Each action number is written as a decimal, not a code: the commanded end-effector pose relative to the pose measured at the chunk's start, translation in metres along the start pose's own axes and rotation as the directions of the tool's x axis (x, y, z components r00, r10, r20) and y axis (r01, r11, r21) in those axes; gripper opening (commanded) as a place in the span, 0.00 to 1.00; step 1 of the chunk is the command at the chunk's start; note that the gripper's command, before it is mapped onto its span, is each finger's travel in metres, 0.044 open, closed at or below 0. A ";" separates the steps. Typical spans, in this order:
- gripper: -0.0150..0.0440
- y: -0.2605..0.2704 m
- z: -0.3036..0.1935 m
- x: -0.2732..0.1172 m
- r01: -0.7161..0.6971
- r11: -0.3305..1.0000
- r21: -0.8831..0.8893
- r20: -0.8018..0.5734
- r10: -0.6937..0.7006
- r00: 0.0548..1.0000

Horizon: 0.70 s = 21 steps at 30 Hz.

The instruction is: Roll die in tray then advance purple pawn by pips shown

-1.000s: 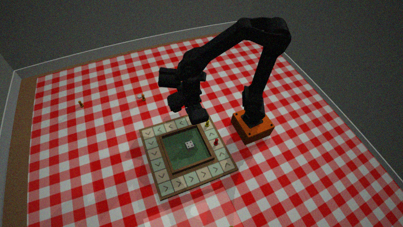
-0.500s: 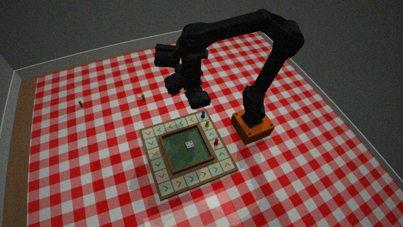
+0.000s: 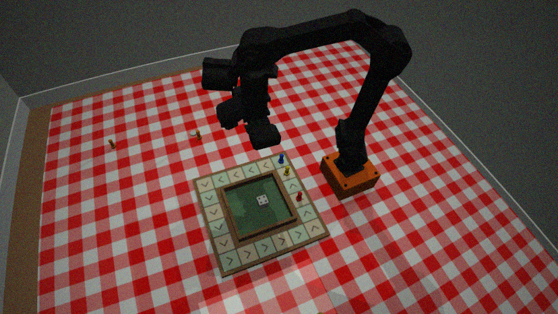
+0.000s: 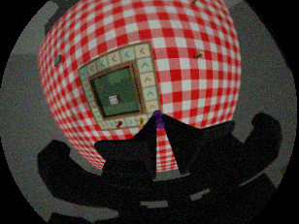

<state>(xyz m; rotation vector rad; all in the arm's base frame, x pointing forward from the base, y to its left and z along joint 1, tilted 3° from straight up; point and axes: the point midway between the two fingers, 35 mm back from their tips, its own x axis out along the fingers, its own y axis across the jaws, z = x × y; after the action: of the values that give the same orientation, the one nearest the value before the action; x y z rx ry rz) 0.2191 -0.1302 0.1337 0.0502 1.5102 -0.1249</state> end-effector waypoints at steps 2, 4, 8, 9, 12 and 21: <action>0.25 -0.003 0.023 0.006 0.005 1.000 0.004 0.000 -0.005 1.000; 0.25 -0.003 0.033 0.008 0.003 1.000 0.005 0.001 -0.003 1.000; 0.25 -0.004 0.051 0.015 0.001 1.000 0.005 0.003 -0.001 1.000; 0.25 -0.004 0.056 0.016 0.001 1.000 0.005 0.004 -0.001 1.000; 0.25 -0.003 0.069 0.022 0.003 1.000 0.006 0.005 -0.003 1.000; 0.25 0.002 0.108 0.042 0.002 1.000 0.004 0.008 -0.002 1.000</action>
<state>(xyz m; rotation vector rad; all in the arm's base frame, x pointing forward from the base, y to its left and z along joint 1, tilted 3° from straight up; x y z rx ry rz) 0.3151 -0.1415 0.1047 0.0528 1.5020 -0.1248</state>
